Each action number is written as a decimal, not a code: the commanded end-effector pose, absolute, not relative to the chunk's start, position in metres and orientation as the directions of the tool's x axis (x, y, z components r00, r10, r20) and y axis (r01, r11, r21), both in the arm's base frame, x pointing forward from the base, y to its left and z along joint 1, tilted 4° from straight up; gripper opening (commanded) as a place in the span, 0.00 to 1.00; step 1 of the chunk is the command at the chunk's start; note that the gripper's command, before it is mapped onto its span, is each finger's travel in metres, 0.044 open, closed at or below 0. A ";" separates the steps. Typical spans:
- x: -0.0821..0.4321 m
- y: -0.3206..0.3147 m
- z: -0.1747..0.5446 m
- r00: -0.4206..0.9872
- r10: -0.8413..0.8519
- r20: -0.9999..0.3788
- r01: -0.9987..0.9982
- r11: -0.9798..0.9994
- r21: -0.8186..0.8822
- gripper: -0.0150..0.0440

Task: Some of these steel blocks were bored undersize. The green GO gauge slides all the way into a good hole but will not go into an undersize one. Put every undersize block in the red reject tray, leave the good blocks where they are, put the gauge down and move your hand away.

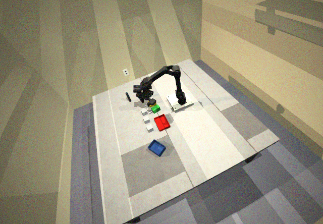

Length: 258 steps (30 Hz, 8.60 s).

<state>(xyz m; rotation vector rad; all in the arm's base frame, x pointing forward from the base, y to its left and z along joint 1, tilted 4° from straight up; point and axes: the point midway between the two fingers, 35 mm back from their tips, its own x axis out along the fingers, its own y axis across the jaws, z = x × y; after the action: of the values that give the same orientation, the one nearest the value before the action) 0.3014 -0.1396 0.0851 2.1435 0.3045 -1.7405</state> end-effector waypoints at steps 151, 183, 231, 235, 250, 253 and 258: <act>0.458 -0.061 0.032 -0.006 0.039 -0.999 0.202 0.979 0.037 0.25; 0.456 -0.058 0.006 -0.002 0.039 -0.999 0.202 0.979 0.038 0.25; 0.452 -0.057 0.006 0.000 0.038 -0.999 0.202 0.979 0.038 0.25; 0.451 -0.057 0.006 0.000 0.038 -0.999 0.202 0.979 0.038 0.25; 0.449 -0.056 0.010 0.000 0.038 -0.999 0.202 0.979 0.038 0.25; 0.448 -0.056 0.010 0.000 0.038 -0.999 0.202 0.979 0.038 0.25; 0.446 -0.055 0.009 -0.001 0.039 -0.999 0.201 0.979 0.038 0.25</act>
<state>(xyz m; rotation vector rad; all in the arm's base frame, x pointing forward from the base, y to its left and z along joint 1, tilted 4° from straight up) 0.4440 -0.0559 0.0039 0.1850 1.5855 -0.1301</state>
